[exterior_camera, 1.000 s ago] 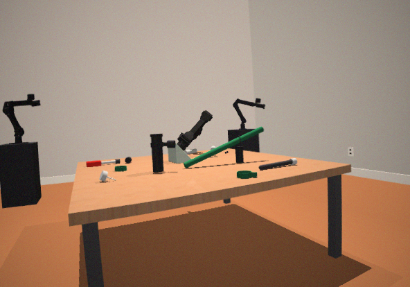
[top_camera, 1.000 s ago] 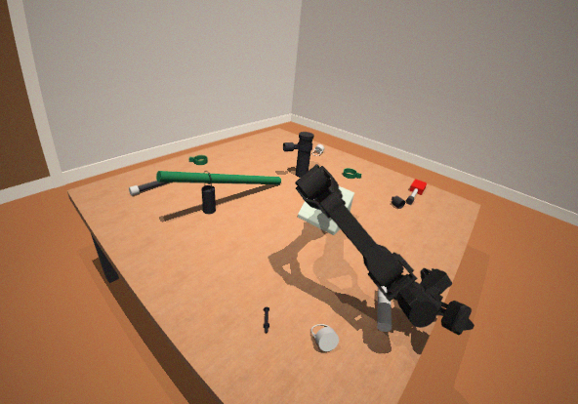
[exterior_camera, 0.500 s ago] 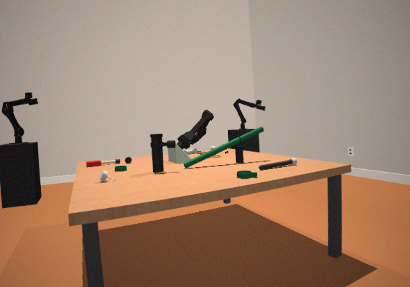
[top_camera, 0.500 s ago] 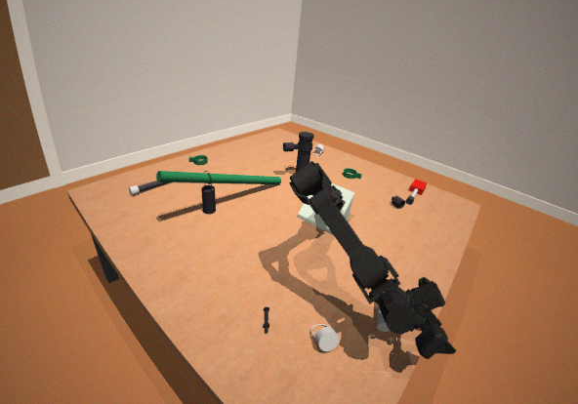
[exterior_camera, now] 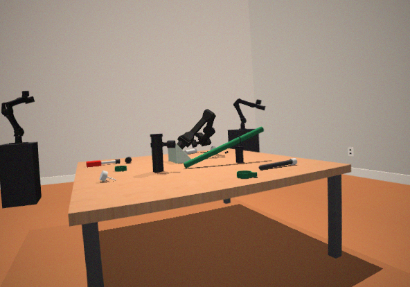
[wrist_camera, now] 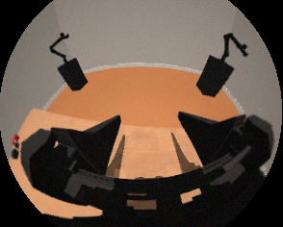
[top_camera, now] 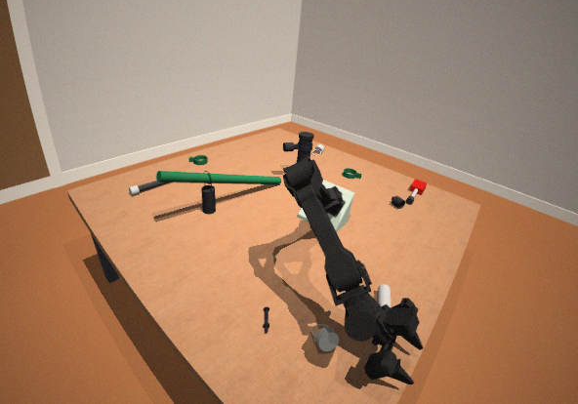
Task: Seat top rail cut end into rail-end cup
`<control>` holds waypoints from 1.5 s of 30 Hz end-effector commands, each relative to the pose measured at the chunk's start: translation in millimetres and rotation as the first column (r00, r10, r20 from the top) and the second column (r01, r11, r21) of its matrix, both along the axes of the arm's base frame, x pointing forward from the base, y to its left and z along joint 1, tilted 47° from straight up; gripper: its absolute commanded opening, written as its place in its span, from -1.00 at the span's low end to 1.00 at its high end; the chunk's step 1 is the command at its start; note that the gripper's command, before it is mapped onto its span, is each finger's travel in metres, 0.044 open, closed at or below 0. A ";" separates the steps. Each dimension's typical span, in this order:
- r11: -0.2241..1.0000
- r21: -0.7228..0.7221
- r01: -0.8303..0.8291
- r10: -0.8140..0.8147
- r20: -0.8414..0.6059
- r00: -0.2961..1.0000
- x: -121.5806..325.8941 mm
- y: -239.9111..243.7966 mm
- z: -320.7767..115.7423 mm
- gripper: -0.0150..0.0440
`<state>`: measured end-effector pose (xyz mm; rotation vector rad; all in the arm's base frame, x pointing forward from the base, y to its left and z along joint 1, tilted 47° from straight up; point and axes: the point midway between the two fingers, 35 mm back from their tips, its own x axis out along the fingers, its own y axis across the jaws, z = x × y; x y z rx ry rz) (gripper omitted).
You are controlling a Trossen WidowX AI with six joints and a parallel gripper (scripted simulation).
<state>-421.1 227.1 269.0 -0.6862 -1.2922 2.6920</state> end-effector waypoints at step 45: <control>0.383 -0.327 0.864 -0.862 -0.462 0.208 409.4 206.0 178.5 1.00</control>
